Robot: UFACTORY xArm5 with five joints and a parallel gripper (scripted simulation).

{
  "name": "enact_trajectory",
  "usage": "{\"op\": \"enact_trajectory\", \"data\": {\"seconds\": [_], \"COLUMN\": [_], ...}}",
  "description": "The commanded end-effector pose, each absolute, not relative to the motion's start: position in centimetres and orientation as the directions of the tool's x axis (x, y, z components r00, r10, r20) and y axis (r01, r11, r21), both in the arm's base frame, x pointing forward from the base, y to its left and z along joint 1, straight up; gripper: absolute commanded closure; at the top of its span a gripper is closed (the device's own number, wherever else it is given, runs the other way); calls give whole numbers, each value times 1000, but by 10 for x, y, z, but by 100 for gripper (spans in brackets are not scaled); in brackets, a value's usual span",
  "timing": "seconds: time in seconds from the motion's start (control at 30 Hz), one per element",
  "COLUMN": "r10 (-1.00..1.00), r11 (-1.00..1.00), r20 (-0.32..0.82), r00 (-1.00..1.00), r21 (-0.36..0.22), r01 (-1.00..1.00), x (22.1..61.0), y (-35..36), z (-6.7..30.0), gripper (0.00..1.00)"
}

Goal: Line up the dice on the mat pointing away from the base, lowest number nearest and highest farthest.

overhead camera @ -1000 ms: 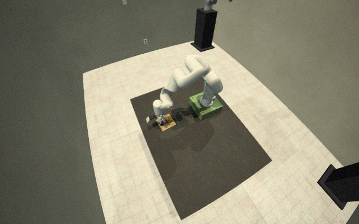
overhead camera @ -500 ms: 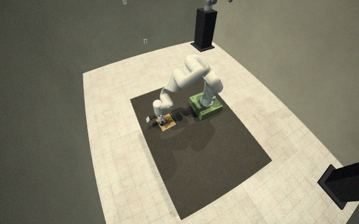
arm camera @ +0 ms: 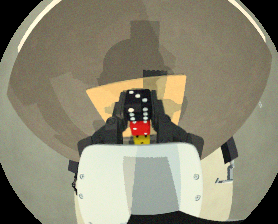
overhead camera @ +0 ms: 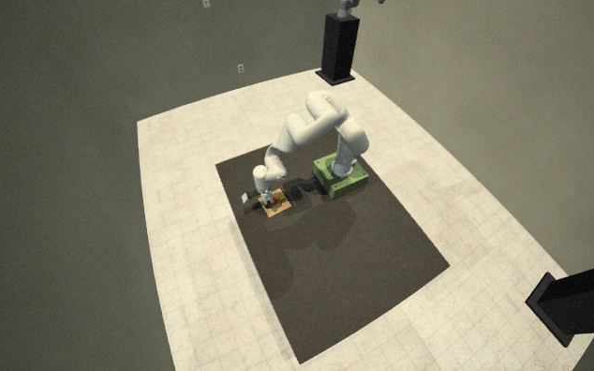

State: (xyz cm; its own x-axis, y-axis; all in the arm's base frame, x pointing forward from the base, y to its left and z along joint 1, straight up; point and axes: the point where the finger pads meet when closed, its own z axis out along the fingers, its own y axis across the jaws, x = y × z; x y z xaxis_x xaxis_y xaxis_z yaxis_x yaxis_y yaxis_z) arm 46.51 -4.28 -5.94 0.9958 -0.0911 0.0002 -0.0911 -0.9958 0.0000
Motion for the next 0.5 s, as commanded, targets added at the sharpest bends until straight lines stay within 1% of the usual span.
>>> {"op": "enact_trajectory", "data": {"seconds": [0.0, 0.47], "r10": [-91, -91], "r11": [-996, -996], "r20": [4, 4], "r00": [996, 996], "r21": [0, 0], "r01": [-91, -91], "x": [467, 467], "y": [-43, -43], "z": [-58, -60], "gripper": [73, 73]}}
